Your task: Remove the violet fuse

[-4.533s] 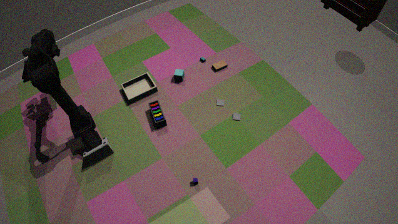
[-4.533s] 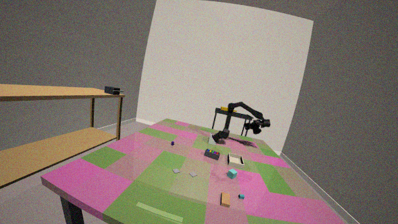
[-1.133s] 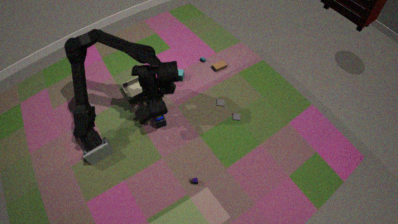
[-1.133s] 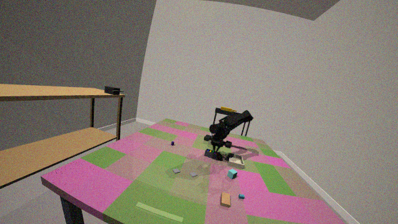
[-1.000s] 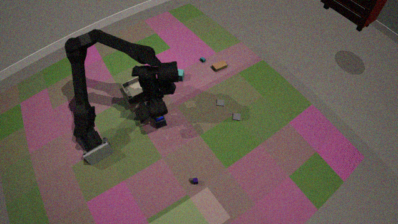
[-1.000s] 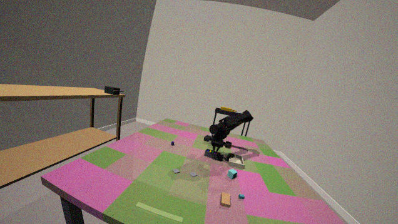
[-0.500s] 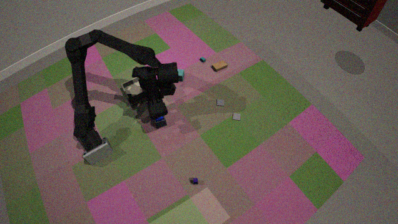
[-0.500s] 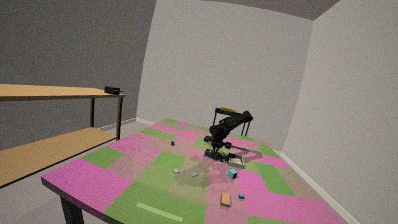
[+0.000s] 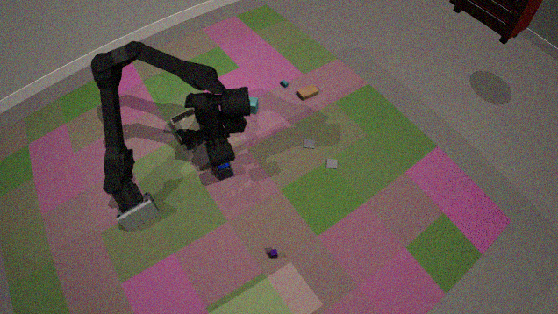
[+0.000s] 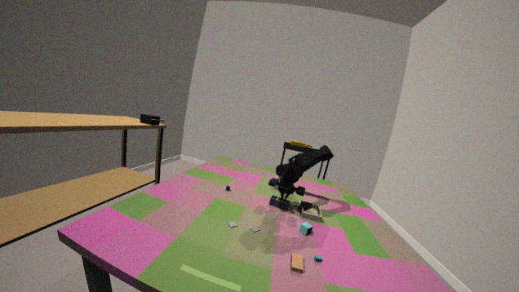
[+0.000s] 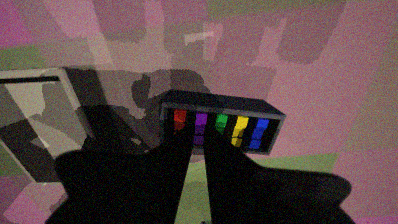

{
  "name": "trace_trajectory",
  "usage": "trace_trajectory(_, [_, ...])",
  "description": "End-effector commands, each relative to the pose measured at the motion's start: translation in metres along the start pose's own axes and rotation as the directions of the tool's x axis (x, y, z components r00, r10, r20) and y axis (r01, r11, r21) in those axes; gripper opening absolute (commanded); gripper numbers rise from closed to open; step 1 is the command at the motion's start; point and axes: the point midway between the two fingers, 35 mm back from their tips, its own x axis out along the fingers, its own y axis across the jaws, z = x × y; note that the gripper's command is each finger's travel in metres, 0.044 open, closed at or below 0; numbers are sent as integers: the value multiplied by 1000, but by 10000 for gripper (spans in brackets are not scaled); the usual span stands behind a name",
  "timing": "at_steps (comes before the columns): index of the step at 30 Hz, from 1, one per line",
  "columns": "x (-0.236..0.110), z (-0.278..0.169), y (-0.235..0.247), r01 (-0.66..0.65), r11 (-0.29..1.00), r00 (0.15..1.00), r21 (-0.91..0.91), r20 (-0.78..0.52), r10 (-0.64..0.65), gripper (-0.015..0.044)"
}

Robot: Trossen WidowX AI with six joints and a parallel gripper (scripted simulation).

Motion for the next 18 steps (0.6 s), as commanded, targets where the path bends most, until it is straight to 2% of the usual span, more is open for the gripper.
trace_trajectory(1, [-3,0,0,1,1000,1000,-2,1,-1,0])
trace_trajectory(18, [-11,1,0,1,1000,1000,-1,1,-1,0])
